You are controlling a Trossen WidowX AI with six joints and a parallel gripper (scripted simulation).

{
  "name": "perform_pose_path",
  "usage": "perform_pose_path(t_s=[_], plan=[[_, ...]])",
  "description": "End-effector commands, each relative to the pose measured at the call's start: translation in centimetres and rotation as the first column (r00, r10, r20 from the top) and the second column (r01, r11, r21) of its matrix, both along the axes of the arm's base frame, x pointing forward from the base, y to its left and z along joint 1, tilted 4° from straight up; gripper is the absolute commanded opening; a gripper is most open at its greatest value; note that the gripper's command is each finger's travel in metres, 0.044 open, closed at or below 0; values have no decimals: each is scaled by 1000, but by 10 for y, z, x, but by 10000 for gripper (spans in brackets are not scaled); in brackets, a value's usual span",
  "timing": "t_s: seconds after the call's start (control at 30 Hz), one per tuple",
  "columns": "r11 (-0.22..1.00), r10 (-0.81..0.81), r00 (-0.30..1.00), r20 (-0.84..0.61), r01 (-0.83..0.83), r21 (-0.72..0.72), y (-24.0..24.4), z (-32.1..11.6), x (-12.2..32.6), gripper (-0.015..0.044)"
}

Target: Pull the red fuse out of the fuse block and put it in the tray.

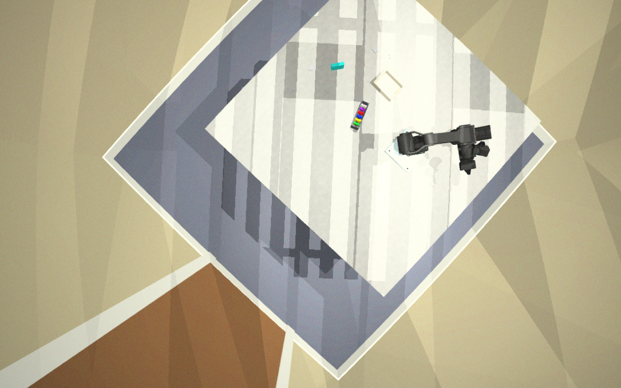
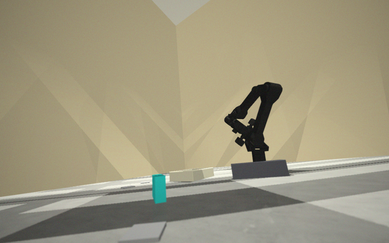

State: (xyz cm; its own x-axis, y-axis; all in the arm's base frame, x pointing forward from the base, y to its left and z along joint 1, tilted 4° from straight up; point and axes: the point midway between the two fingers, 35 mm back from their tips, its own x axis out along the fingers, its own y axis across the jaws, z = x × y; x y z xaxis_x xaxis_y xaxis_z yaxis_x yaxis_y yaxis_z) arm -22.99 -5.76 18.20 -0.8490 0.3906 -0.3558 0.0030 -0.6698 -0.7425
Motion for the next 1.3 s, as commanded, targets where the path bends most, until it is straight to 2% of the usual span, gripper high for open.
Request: perform_pose_path(t_s=[0.0, 0.13, 0.3, 0.43, 0.6, 0.83, 1.07, 1.27], plan=[[968, 250, 963, 103, -251, -1, -59, -8, 13, 74], [872, 481, 852, 205, -490, -10, -116, -16, 44, 74], [676, 703, 630, 330, -736, -34, -174, -27, 103, 74], [475, 808, 408, 424, -878, -62, -205, -36, 163, 74], [205, 846, 120, 520, -973, -109, -220, -47, 245, 74], [-156, 741, -240, 628, -970, -186, -197, -60, 360, 74], [-433, 506, -469, 724, -864, -257, -133, -73, 451, 74], [-649, 197, -569, 798, -686, -329, -49, -84, 509, 74]])
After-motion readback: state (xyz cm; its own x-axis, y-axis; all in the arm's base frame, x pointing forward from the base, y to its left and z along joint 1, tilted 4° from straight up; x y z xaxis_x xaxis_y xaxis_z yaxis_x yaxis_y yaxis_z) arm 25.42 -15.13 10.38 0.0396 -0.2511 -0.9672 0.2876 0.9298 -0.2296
